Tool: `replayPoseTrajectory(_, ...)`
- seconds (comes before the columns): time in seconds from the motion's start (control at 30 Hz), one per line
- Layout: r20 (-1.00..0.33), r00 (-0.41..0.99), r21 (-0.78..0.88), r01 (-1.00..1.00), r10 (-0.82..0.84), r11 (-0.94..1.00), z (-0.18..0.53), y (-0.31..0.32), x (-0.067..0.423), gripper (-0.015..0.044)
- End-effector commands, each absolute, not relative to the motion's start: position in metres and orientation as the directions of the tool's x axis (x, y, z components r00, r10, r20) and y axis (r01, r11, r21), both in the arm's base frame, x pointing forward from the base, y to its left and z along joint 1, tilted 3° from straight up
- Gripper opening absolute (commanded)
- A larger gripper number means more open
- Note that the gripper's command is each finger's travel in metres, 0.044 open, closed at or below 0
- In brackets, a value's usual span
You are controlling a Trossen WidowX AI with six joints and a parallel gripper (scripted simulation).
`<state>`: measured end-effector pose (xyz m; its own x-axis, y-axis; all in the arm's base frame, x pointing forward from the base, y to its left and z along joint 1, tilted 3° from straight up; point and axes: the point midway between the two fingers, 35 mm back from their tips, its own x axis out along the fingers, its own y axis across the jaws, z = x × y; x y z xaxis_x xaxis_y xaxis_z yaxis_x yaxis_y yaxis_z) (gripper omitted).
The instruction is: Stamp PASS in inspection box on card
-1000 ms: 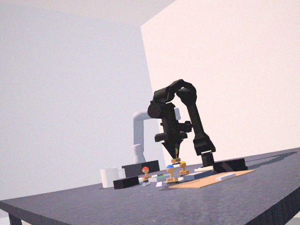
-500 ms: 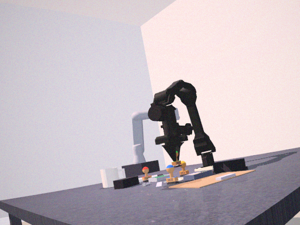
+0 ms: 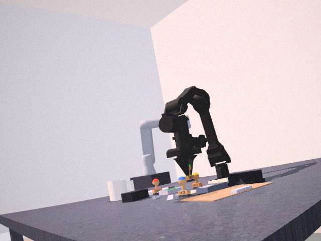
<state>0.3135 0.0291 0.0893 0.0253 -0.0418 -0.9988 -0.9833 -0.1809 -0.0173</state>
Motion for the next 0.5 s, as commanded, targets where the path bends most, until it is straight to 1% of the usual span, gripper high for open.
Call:
replayPoseTrajectory(0.0, -0.999, 0.02, -0.012, -0.983, -0.04, -0.185, 0.0852, 0.0289, 0.3122, 0.0)
replayPoseTrajectory(0.47, -0.999, 0.02, -0.012, -0.983, -0.04, -0.185, 0.0759, 0.0285, 0.3122, 0.0)
